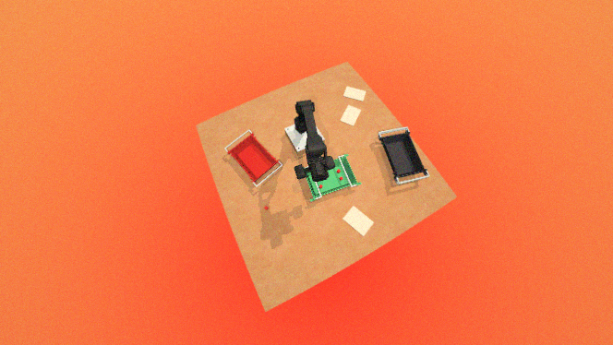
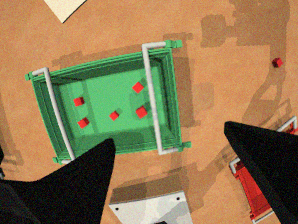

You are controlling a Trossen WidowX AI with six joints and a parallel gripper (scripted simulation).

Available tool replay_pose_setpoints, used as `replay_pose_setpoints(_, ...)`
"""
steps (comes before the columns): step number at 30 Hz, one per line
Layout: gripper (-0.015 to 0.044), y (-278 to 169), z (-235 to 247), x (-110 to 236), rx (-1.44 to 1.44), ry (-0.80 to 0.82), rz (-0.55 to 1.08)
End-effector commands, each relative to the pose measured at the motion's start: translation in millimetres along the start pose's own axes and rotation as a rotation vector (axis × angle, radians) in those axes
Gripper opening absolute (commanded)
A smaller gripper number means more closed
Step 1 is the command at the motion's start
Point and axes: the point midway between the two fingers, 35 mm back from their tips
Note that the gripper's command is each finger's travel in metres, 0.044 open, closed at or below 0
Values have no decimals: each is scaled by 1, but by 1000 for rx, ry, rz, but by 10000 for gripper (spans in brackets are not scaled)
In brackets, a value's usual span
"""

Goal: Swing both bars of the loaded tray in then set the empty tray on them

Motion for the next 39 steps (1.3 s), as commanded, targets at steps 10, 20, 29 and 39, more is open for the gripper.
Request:
replay_pose_setpoints(10, 440, -89, -114, -26, 112, -19, 27)
replay_pose_setpoints(20, 440, -214, -176, -54, 259, -15, 59)
replay_pose_setpoints(29, 440, -327, -178, -80, 386, 8, 77)
replay_pose_setpoints(39, 440, -362, -169, -89, 429, 19, 79)
Point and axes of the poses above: the point midway between the two fingers, 35 mm back from their tips, its own x axis back along the fingers, its own z axis across the jaws, y = z × x, and after that the axes turned 10 degrees about x, right-handed
